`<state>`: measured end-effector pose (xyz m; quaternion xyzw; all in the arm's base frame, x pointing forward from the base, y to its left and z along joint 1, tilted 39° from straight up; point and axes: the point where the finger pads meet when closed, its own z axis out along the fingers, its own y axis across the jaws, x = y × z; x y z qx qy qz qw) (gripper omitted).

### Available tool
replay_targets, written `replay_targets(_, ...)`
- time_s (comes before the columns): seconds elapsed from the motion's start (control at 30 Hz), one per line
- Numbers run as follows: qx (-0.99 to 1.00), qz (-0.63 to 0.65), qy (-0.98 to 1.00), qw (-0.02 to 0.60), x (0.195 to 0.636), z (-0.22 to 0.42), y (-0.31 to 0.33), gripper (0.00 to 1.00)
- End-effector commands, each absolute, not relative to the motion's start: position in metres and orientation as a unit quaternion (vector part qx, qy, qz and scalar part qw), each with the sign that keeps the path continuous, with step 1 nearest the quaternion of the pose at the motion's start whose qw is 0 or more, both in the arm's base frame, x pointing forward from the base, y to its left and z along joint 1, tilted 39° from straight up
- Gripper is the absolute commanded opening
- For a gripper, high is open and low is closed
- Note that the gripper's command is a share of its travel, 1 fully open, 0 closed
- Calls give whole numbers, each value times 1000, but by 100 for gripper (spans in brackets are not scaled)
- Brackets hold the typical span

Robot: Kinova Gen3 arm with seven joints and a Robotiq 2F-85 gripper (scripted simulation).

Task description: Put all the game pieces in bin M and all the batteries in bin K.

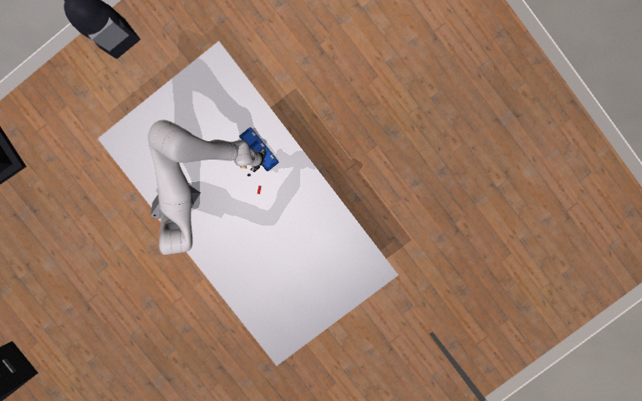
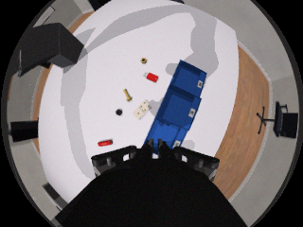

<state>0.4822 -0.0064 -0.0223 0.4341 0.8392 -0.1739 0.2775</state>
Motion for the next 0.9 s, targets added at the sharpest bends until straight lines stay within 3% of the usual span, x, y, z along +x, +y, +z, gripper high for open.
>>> replay_targets(0.0,500,-159,801,290,483,-25,-8,9)
replay_targets(0.87,863,30,381,330,482,-25,-8,9)
